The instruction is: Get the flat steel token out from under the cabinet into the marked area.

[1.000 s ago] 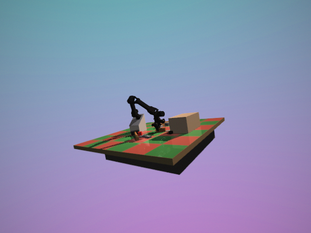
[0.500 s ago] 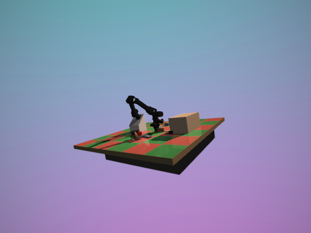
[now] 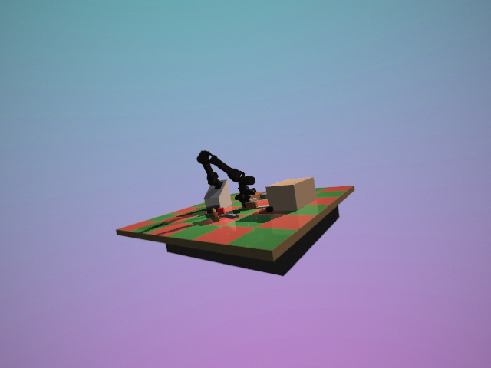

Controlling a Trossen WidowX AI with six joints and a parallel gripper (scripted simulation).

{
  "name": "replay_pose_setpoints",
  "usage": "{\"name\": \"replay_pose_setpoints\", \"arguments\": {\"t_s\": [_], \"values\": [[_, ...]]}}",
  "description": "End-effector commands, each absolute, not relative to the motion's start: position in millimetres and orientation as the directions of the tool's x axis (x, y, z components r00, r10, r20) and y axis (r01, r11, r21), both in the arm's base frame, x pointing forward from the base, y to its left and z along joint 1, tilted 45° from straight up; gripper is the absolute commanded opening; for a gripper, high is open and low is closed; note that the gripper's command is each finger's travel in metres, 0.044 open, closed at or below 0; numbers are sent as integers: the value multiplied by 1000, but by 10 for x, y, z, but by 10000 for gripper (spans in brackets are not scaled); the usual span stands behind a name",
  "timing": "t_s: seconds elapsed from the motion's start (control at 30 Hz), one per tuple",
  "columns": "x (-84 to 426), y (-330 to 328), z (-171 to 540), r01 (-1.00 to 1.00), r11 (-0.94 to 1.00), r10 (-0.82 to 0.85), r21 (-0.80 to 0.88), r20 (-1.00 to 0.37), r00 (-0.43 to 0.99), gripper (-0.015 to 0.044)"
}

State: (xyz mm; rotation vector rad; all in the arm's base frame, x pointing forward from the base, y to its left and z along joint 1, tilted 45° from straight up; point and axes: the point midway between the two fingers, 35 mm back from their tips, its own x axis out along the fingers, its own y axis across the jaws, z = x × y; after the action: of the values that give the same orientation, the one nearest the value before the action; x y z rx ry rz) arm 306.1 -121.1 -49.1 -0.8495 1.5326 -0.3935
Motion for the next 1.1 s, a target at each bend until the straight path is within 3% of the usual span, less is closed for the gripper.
{"name": "replay_pose_setpoints", "arguments": {"t_s": [0.0,1.07], "values": [[2977,-1229,-495,-288,669,-706,-685,-707,44,0],[2637,-1341,-409,-289,669,-706,-685,-707,42,0]]}}
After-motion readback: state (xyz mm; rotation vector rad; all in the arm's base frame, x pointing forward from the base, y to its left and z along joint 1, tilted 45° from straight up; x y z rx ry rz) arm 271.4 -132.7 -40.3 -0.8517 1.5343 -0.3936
